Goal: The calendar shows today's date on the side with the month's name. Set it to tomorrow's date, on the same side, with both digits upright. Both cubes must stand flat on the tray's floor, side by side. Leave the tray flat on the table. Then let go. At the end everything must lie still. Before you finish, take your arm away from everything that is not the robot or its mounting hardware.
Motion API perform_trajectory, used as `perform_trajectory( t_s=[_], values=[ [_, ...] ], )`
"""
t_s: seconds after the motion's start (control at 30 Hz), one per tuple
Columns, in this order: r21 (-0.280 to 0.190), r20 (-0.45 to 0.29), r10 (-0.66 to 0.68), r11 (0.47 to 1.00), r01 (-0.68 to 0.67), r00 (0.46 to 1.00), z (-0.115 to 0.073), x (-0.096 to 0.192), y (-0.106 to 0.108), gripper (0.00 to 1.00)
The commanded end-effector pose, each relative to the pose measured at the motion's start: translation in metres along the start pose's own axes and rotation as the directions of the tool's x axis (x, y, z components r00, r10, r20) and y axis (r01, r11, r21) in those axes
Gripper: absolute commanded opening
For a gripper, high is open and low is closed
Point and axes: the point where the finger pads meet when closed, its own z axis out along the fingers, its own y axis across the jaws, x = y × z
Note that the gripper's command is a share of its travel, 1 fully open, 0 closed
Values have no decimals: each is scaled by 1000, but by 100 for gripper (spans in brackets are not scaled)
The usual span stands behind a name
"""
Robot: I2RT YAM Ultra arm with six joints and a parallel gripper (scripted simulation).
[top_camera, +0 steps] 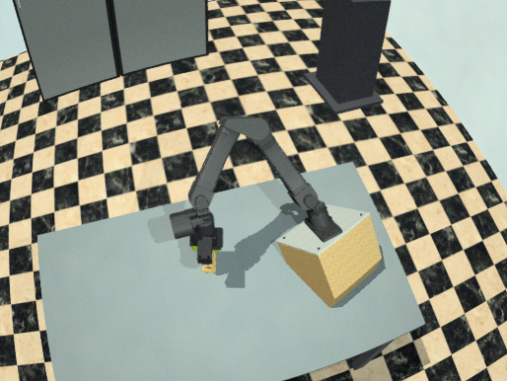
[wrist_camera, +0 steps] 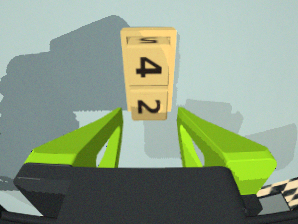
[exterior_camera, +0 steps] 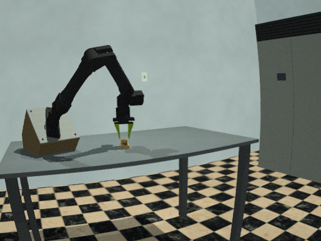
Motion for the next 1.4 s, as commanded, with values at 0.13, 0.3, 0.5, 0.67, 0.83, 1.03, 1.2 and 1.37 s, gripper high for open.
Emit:
perform_trajectory(
  t_s=[0.13, 0.3, 0.5, 0.67, 0.83, 1.03, 1.2, 1.37],
  values=[
    [7, 18, -16, 1000, 15, 1000, -3, -5, 2, 45],
    [7, 18, -16, 1000, 15, 1000, -3, -5, 2, 45],
    [7, 18, -16, 1000, 15, 1000, -3, -5, 2, 45],
    [5, 18, -19, 1000, 19, 1000, -3, -7, 3, 45],
    [0, 17, -17, 1000, 17, 1000, -1, -10, 4, 45],
    [9, 20, -6, 1000, 6, 1000, -4, -8, 2, 45],
    [9, 20, -6, 1000, 6, 1000, -4, -8, 2, 45],
    [9, 20, -6, 1000, 6, 1000, -4, -8, 2, 45]
  ],
)
